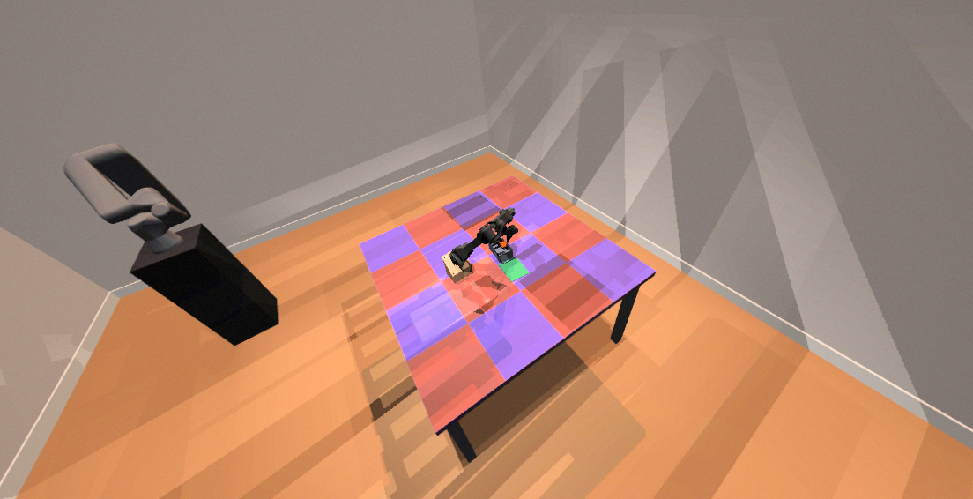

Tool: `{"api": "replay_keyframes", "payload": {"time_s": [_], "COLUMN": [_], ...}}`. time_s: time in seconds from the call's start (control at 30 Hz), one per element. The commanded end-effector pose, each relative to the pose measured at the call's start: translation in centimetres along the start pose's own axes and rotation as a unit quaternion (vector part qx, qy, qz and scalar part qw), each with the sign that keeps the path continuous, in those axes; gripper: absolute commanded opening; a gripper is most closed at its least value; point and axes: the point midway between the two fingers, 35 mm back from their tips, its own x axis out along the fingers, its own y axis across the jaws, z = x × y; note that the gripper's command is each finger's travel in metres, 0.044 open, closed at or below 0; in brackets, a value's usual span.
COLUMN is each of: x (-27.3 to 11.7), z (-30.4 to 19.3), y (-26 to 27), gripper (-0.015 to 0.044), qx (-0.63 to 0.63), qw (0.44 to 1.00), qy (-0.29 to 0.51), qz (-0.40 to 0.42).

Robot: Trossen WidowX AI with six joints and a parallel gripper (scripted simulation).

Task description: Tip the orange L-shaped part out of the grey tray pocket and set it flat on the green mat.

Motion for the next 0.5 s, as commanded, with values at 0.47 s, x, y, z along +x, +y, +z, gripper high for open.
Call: {"api": "replay_keyframes", "payload": {"time_s": [0.47], "x": [0.09], "z": [-0.01], "y": [0.02], "gripper": [0.0108], "qx": [0.0], "qw": [1.0], "qy": [0.0], "qz": [0.0]}}
